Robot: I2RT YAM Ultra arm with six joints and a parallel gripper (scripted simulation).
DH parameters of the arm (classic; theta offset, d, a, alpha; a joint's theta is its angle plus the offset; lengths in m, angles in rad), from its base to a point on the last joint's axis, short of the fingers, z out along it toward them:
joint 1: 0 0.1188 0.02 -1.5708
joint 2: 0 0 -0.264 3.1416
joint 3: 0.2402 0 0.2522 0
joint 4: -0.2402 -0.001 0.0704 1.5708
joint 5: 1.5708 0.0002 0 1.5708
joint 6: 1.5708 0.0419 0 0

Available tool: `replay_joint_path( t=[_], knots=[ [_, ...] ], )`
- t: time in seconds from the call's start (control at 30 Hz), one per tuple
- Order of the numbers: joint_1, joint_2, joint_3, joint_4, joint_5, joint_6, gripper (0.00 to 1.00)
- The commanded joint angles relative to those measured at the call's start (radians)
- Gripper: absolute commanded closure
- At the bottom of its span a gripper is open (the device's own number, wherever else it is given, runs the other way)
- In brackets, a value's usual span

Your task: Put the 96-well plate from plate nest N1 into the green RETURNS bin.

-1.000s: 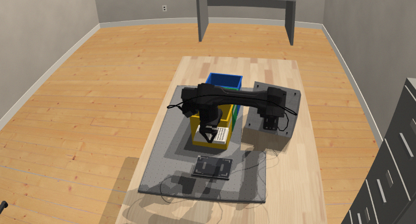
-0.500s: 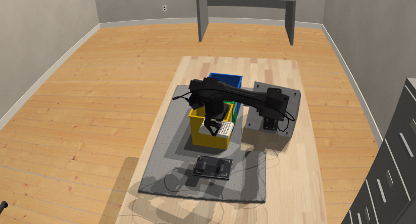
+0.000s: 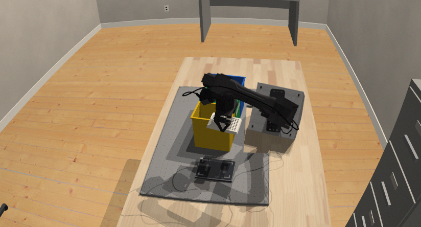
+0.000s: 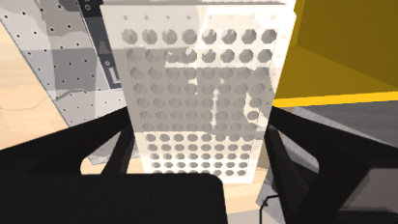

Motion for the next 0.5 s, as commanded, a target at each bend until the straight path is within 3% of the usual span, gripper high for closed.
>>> replay_joint_path(
  t=[0.0,0.47],
  knots=[
    [-0.04,-0.033,-0.023,-0.005,0.02,-0.054,1.0],
    [-0.209,-0.038,-0.129,-0.005,0.103,-0.242,1.0]
  ],
)
